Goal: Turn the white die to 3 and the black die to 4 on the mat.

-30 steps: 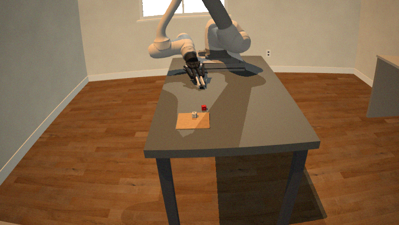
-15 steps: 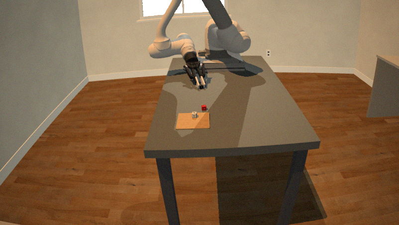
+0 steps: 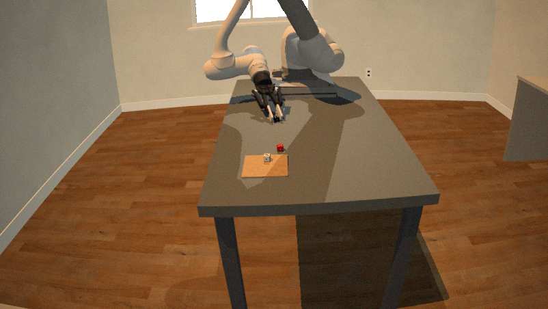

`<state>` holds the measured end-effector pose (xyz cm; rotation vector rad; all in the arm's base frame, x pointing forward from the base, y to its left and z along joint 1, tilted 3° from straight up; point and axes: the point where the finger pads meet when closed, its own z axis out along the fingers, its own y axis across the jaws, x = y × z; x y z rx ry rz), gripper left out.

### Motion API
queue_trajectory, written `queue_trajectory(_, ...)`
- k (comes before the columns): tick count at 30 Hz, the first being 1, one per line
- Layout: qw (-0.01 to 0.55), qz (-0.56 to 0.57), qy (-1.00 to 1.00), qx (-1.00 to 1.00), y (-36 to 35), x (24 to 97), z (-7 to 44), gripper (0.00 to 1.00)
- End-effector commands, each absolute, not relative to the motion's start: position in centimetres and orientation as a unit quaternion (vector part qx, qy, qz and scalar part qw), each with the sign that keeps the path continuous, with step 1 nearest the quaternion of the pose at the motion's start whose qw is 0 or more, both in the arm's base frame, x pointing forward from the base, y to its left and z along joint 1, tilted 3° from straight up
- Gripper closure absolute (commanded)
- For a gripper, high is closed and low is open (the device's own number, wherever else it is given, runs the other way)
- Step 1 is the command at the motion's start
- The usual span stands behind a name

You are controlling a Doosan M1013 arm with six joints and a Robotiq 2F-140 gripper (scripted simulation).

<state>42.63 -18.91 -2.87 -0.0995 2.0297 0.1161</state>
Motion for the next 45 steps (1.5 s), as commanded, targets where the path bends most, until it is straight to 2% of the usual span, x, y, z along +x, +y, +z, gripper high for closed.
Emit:
queue_trajectory(1,0.526,0.047,0.848,-0.041,-18.8,42.6,-2.9,0.71)
queue_trajectory(36,0.526,0.047,0.848,-0.041,-18.8,42.6,-2.9,0.71)
queue_trajectory(45,0.526,0.047,0.848,-0.041,-19.1,40.7,-1.9,0.71)
